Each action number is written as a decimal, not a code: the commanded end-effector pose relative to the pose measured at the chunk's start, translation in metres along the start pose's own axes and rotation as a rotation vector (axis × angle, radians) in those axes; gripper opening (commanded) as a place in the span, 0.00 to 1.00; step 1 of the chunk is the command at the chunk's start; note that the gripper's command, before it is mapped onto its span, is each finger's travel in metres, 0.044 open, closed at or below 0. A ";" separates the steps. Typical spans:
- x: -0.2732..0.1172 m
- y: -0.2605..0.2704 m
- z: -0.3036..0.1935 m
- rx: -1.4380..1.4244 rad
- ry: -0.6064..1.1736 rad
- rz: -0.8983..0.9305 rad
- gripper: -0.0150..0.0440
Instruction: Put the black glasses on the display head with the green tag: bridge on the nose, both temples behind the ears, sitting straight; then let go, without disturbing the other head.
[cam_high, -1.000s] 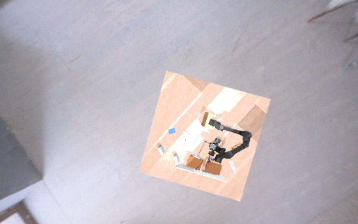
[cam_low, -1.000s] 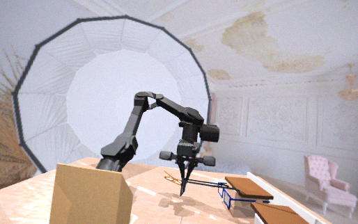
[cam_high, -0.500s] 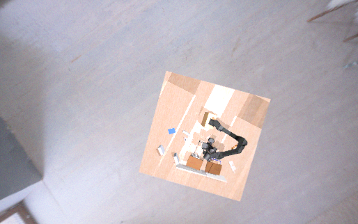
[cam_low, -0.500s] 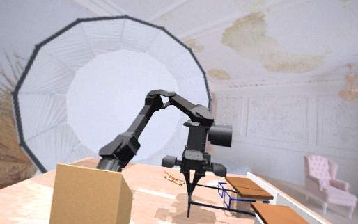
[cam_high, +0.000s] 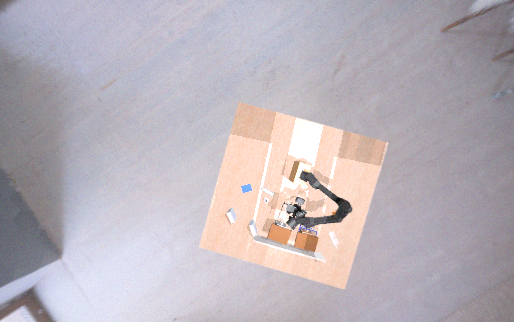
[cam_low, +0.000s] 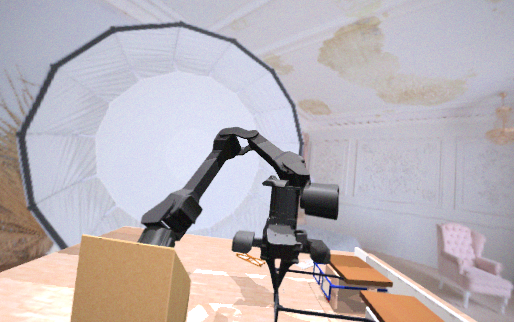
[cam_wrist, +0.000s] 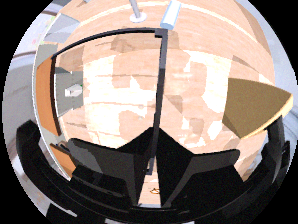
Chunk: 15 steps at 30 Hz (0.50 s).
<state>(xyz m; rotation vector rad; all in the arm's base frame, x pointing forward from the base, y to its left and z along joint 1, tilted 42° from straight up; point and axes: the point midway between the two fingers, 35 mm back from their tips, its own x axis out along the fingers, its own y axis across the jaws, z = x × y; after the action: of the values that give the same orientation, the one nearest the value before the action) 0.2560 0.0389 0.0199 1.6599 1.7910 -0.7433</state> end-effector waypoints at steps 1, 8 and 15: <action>0.005 0.000 0.001 0.008 0.003 -0.007 0.25; 0.014 0.000 0.000 0.008 -0.008 -0.008 0.25; 0.022 0.000 0.000 0.008 -0.008 -0.008 0.25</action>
<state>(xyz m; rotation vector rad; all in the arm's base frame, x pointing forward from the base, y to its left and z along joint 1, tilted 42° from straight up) 0.2550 0.0516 0.0068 1.6473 1.7891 -0.7540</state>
